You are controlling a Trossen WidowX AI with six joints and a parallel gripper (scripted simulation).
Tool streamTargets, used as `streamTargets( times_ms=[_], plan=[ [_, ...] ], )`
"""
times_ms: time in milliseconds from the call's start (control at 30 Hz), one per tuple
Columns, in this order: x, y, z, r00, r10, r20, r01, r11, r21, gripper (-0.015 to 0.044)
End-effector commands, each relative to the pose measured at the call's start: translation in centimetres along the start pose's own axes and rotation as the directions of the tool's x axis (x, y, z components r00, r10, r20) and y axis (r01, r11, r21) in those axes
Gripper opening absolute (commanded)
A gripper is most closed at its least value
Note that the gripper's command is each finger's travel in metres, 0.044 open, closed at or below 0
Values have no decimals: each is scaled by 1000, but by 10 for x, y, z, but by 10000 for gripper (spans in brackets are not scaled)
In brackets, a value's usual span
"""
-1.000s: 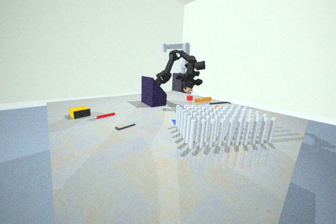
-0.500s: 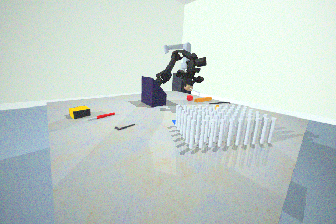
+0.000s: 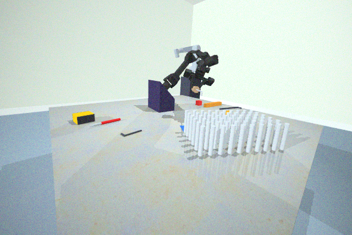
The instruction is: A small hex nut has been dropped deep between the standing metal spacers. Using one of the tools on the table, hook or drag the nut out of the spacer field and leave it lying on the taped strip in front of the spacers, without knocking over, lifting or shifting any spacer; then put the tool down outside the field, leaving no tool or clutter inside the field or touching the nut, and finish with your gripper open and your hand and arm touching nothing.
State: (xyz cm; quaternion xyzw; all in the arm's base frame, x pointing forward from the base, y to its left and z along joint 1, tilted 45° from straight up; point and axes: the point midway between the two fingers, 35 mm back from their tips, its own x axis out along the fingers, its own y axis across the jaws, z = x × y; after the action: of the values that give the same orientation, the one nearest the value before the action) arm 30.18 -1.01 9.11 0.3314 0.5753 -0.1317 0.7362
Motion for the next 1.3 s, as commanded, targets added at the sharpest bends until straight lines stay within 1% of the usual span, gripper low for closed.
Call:
streamTargets(
  times_ms=[0, 700, 1267],
  plan=[
    [6, -8, 17, 1000, -28, 8, 28, 999, 23, 0],
    [52, -88, 92, 985, -167, -36, 170, 973, 154, 0],
    [93, -173, 129, 964, -238, -115, 262, 923, 282, 0]
  ],
)
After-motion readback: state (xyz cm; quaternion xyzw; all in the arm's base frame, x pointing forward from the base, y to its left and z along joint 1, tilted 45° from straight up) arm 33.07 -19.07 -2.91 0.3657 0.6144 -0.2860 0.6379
